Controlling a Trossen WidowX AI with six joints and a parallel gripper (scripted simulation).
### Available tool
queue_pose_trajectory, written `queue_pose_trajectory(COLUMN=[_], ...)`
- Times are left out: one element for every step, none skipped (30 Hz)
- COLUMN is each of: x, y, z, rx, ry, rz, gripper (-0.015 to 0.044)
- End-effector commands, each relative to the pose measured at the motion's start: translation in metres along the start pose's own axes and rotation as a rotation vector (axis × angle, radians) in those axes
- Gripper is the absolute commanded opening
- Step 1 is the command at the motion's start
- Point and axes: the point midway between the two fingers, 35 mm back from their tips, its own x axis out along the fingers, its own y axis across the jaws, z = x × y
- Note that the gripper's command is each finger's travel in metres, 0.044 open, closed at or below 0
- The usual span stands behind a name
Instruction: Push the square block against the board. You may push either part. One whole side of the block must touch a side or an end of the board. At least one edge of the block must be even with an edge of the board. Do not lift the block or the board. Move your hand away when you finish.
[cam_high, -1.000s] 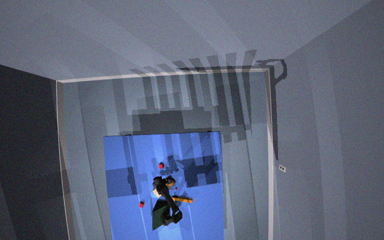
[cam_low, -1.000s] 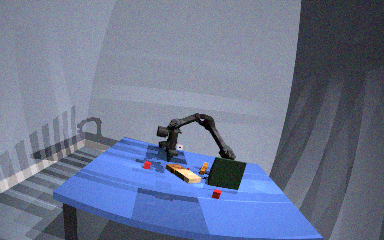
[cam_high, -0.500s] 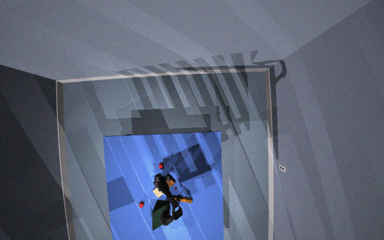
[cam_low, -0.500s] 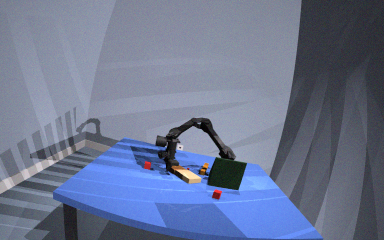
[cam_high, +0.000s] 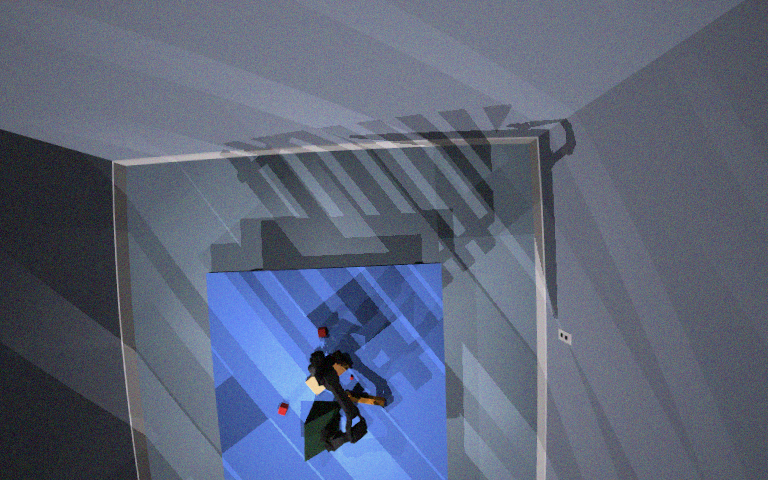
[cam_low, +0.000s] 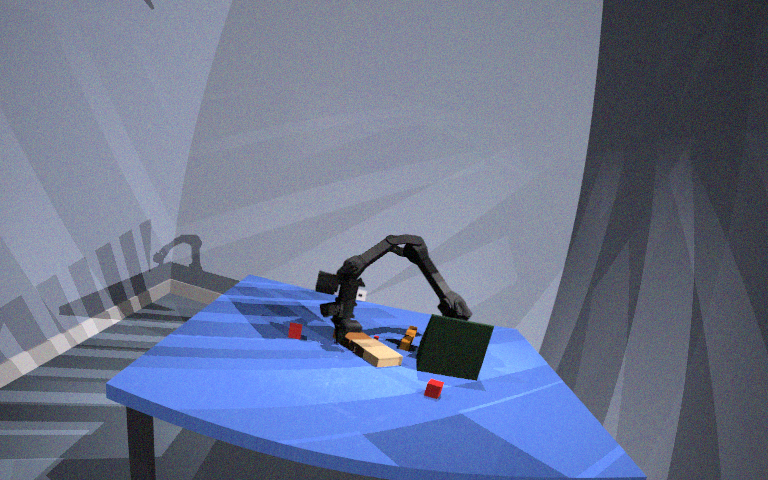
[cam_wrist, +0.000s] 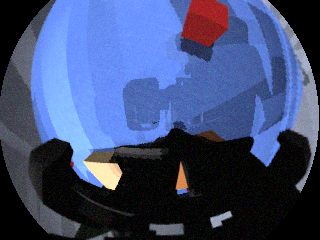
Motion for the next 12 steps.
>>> queue_pose_trajectory(x=[0.0012, 0.0012, 0.0013, 0.0013, 0.0013, 0.0013, 0.0012, 0.0012, 0.0012, 0.0011, 0.0011, 0.0010], y=[-0.0011, -0.0011, -0.0010, -0.0010, -0.0010, -0.0011, -0.0011, -0.0012, -0.0013, -0.0014, -0.0015, -0.0016], z=[-0.0084, -0.0100, -0.0117, -0.0133, -0.0131, -0.0125, -0.0117, -0.0107, -0.0094, -0.0079, -0.0062, -0.0046], rx=[-0.001, -0.002, -0.002, -0.002, -0.002, -0.002, -0.002, -0.002, -0.002, -0.001, -0.001, -0.001], ry=[0.006, 0.006, 0.006, 0.006, 0.006, 0.006, 0.006, 0.006, 0.006, 0.006, 0.006, 0.006], rz=[-0.002, -0.002, -0.002, -0.002, -0.002, -0.002, -0.002, -0.002, -0.002, -0.002, -0.002, -0.002], gripper=[0.0000, 0.0000, 0.0000, 0.0000, 0.0000, 0.0000, 0.0000, 0.0000, 0.0000, 0.0000, 0.0000, 0.0000])
